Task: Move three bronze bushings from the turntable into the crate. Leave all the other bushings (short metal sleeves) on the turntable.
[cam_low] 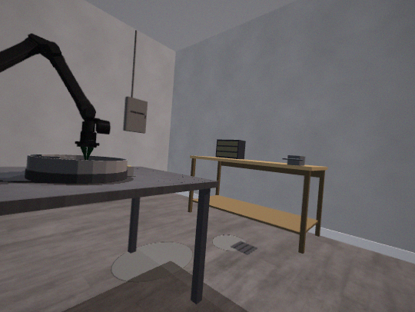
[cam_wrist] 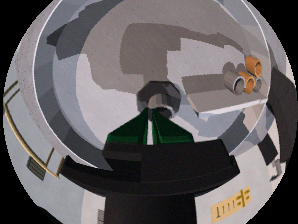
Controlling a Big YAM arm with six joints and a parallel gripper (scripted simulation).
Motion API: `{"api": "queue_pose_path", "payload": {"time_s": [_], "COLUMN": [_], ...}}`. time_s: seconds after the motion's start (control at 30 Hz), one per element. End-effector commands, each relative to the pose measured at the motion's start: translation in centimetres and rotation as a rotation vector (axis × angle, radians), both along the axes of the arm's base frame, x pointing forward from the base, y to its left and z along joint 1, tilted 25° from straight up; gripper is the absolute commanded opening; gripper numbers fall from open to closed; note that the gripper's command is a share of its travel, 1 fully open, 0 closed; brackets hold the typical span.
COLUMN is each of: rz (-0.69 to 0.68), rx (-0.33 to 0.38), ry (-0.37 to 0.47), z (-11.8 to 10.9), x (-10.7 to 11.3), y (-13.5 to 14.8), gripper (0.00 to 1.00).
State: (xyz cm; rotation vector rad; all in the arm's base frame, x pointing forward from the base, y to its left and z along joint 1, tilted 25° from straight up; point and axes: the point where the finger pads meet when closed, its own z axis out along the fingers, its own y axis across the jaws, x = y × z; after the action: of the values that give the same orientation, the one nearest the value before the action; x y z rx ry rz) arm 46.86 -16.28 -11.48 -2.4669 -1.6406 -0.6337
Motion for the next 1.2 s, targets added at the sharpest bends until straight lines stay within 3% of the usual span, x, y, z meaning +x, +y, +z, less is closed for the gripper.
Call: {"api": "queue_pose_path", "payload": {"time_s": [0.0, 1.17], "rz": [0.0, -0.001], "rx": [-0.014, -0.015], "ry": [-0.021, -0.022], "z": [0.21, 0.52], "x": [1.71, 1.6], "y": [-0.46, -0.55], "gripper": [0.13, 0.13]}}
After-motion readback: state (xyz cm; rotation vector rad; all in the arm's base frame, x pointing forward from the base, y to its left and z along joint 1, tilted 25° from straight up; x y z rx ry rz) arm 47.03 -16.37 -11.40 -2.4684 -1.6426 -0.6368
